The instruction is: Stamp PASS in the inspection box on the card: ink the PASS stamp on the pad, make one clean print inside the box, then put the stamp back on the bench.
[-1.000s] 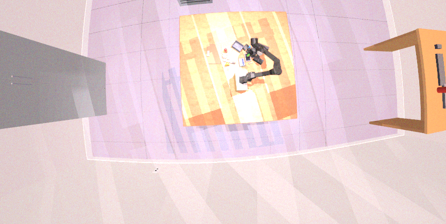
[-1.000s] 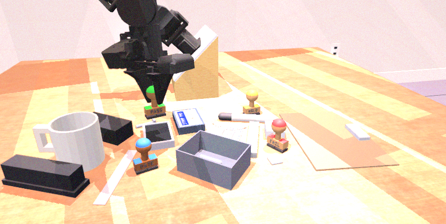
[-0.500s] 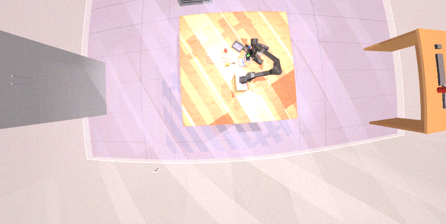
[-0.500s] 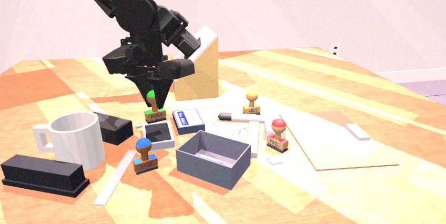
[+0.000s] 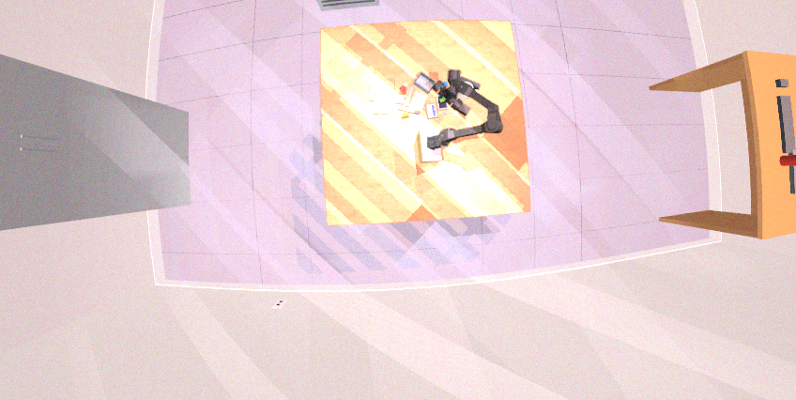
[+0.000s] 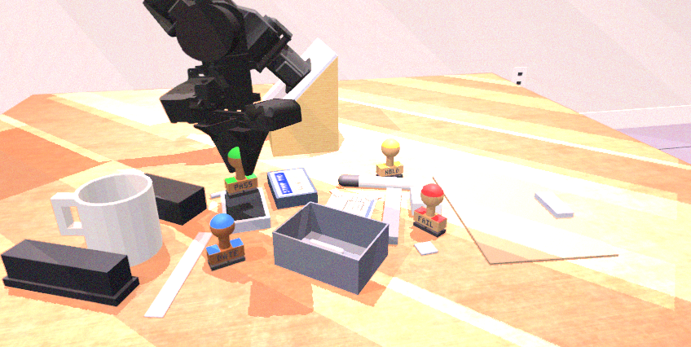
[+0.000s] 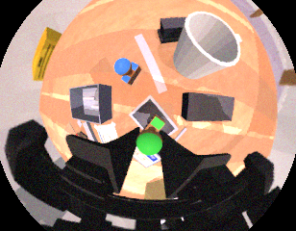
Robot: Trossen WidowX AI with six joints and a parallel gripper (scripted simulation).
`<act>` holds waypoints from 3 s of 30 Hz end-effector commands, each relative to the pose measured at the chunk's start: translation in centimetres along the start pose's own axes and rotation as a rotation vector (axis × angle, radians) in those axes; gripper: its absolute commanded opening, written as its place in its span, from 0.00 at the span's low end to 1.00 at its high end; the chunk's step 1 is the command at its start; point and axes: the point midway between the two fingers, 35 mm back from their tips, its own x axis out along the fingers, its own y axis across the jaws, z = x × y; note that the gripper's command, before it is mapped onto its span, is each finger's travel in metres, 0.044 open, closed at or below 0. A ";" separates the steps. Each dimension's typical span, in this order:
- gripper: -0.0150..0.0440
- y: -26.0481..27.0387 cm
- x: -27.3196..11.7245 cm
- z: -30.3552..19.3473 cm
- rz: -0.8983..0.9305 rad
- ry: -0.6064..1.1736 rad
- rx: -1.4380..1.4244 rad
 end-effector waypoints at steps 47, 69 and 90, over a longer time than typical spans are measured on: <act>0.25 -0.4 2.2 -0.3 0.003 -0.002 0.008; 0.25 -0.4 2.3 -0.3 0.003 -0.002 0.008; 0.25 -0.4 2.3 -0.3 0.003 -0.002 0.008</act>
